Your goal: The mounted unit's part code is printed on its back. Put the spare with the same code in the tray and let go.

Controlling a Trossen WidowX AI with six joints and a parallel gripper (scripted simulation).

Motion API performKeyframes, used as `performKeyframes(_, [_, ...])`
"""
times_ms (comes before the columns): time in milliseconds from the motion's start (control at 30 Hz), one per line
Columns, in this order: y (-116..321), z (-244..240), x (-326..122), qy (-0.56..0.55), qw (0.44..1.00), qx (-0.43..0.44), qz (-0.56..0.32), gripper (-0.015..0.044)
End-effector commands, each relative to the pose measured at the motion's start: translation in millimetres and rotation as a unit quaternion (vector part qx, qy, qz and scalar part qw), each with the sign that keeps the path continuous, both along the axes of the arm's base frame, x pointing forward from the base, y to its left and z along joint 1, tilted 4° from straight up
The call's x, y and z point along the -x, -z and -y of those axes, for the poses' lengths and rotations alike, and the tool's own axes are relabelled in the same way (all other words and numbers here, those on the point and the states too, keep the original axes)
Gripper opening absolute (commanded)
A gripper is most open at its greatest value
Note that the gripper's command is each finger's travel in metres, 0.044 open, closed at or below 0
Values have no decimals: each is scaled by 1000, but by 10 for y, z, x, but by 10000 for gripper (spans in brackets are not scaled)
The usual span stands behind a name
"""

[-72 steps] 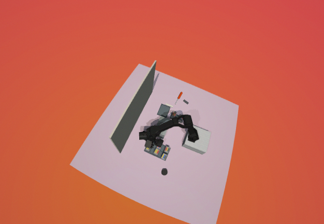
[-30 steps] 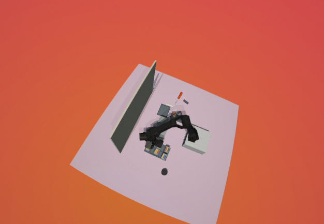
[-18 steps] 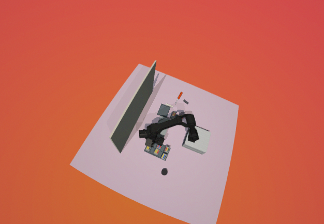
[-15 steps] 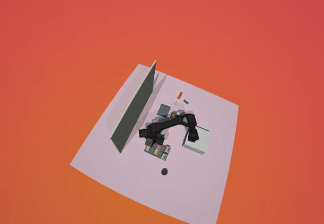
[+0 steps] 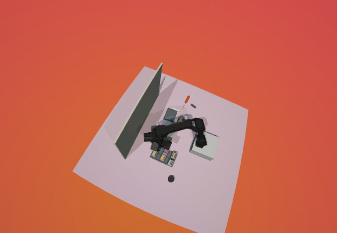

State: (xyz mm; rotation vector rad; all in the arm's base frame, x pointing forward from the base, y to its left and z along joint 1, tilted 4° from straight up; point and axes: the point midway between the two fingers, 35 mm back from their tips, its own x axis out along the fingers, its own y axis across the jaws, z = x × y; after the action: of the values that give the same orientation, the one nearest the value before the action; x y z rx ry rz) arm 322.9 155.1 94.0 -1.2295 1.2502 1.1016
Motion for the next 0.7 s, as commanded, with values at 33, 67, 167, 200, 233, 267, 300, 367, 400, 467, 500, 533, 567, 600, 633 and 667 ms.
performKeyframes(33, [-298, -28, 15, 2, 1000, -4, 8, 0])
performKeyframes(67, [-322, -28, 19, 2, 1000, -4, 8, 0])
performKeyframes(167, [-331, -29, 20, 2, 1000, -4, 8, 0])
performKeyframes(200, [-331, -24, 17, 2, 1000, -4, 8, 0])
performKeyframes(233, [-332, -10, 10, 3, 1000, -4, 8, 0])
performKeyframes(267, [-333, 12, -2, 3, 1000, -3, 9, 0])
performKeyframes(300, [-335, 45, -19, 4, 1000, -3, 9, 0])
performKeyframes(367, [-342, 137, -66, 5, 1000, -3, 10, 0])
performKeyframes(400, [-345, 194, -93, 6, 1000, -3, 11, 0])
performKeyframes(467, [-353, 309, -144, 8, 1000, -2, 12, 0])
performKeyframes(500, [-356, 367, -168, 9, 1000, -2, 13, 0])
performKeyframes(533, [-361, 424, -191, 9, 1000, -2, 13, 0])
performKeyframes(567, [-366, 482, -212, 9, 1000, -2, 13, 0])
performKeyframes(600, [-370, 540, -233, 9, 1000, -2, 13, 0])
performKeyframes(633, [-375, 598, -253, 9, 1000, -2, 13, 0])
performKeyframes(667, [-380, 657, -272, 9, 1000, -1, 13, 0])
